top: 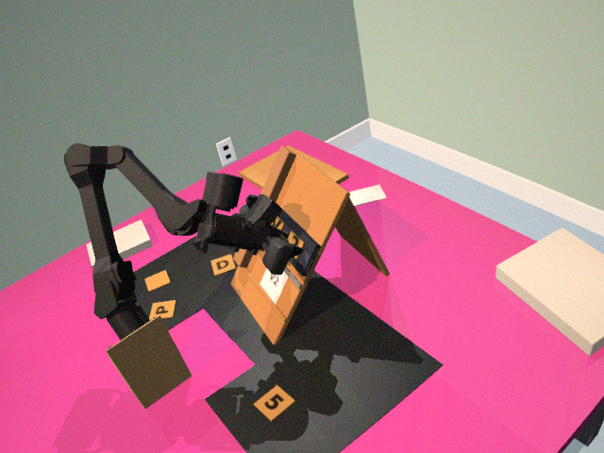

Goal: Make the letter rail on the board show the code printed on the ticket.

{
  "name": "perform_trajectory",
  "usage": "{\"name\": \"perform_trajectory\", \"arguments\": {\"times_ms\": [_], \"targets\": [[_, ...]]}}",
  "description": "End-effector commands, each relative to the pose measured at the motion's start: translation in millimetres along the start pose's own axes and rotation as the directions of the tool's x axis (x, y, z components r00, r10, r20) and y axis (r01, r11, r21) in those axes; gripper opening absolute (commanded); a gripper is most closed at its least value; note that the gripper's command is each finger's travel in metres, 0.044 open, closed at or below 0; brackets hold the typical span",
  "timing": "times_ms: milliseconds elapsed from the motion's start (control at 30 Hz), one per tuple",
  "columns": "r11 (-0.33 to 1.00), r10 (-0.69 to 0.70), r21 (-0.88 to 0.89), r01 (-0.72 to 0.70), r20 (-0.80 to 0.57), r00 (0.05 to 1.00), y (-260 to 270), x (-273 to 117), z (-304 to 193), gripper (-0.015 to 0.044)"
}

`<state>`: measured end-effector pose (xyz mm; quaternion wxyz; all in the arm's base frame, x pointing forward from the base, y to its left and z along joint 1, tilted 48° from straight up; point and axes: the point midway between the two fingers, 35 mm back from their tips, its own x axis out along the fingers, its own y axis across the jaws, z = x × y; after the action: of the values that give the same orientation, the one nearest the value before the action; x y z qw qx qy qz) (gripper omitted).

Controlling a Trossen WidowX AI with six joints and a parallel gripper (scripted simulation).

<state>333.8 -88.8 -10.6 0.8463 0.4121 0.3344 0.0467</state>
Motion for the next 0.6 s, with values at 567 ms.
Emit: {"name": "perform_trajectory", "arguments": {"times_ms": [567], "targets": [[1.0,-0.003,0.002,0.003,0.004,1.0,13.3,-0.7,1.2,0.0]]}}
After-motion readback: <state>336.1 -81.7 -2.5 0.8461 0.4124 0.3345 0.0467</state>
